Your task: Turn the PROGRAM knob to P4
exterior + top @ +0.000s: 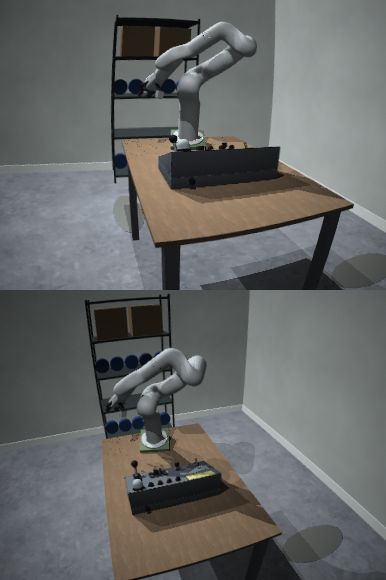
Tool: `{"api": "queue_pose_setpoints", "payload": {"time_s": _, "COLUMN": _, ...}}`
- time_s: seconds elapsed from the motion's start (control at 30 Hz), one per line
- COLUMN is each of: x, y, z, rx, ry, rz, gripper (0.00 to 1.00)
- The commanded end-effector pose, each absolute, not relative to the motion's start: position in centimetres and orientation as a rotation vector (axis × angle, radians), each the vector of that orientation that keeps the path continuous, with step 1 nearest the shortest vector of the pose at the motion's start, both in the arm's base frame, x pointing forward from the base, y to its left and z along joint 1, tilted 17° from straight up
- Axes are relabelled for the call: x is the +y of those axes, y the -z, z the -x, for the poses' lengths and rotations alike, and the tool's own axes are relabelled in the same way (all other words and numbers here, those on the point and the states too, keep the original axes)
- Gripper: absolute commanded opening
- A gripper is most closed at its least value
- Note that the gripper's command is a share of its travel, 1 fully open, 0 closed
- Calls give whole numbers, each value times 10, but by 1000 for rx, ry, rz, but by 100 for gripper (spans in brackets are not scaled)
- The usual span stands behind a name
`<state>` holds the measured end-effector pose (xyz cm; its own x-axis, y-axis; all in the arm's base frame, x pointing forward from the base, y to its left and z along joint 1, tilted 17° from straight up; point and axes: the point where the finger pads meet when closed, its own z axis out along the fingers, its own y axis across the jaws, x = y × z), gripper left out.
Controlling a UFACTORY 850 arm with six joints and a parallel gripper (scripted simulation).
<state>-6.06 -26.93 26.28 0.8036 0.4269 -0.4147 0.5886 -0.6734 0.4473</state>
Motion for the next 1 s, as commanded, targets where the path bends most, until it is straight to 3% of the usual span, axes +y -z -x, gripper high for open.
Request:
{"api": "queue_pose_setpoints", "payload": {"time_s": 0.0, "x": -256, "y": -268, "z": 107, "rx": 469, "ry": 416, "rz": -2502, "gripper": 76}}
{"api": "queue_pose_setpoints", "payload": {"time_s": 0.43, "x": -180, "y": -272, "z": 218, "rx": -451, "ry": 508, "rz": -2533, "gripper": 76}}
{"api": "queue_pose_setpoints", "payload": {"time_s": 0.97, "x": -53, "y": -277, "z": 283, "rx": -1383, "ry": 601, "rz": -2211, "gripper": 76}}
